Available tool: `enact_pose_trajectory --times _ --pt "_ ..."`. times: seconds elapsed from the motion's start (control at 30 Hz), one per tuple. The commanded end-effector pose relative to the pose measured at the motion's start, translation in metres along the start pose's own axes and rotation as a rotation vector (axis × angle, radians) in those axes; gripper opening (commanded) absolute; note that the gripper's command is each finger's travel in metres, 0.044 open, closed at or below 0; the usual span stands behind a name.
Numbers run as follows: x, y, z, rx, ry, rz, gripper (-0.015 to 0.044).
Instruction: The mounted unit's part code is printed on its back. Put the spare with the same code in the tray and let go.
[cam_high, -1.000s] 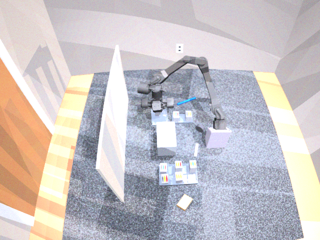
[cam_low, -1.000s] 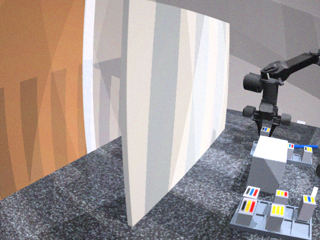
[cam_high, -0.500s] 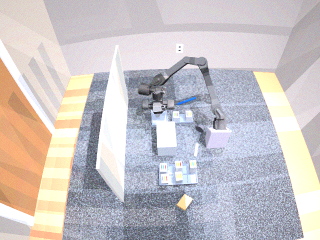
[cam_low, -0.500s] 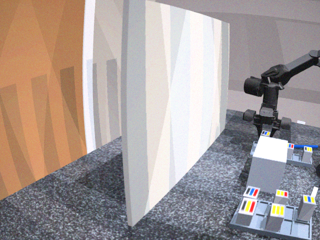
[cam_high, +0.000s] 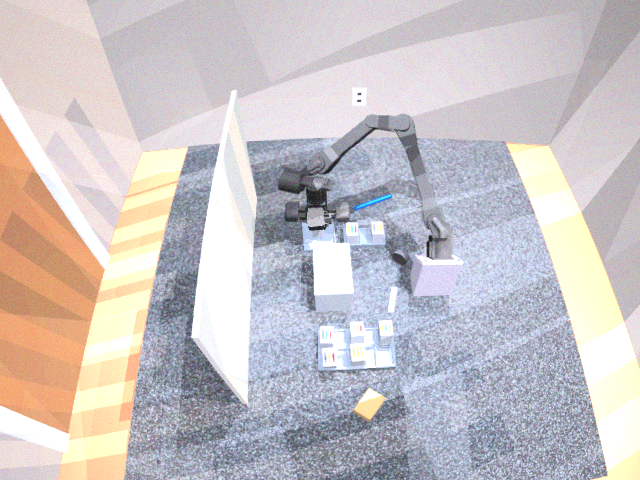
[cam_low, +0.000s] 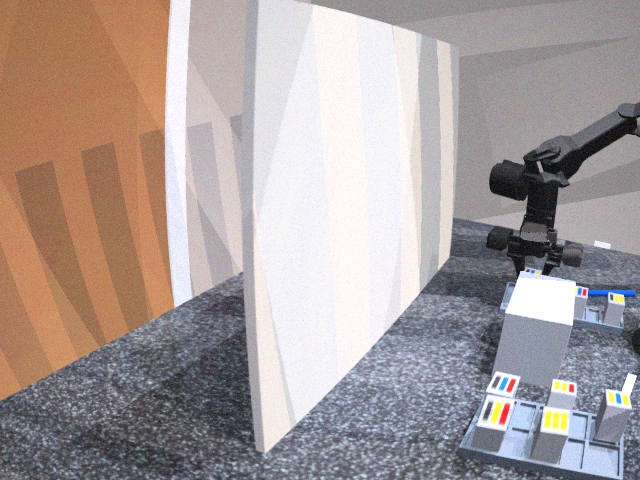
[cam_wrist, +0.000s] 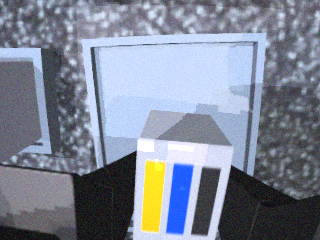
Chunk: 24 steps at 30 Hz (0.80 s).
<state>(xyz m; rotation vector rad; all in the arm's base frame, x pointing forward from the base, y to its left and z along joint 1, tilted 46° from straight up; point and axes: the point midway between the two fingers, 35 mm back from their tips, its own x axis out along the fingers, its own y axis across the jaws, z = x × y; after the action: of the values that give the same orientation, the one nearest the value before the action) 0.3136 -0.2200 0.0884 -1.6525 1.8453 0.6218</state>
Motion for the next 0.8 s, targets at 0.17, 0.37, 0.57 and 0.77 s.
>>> enact_pose_trajectory --times 0.17,0.37,0.57,0.77 --pt "0.0 0.0 0.0 0.0 0.0 0.0 0.0184" --pt "0.0 0.0 0.0 0.0 0.0 0.0 0.0341" --pt "-0.003 -0.001 0.0 0.0 -0.001 0.0 0.044" --pt "-0.093 -0.002 0.003 -0.008 -0.011 0.001 0.044"
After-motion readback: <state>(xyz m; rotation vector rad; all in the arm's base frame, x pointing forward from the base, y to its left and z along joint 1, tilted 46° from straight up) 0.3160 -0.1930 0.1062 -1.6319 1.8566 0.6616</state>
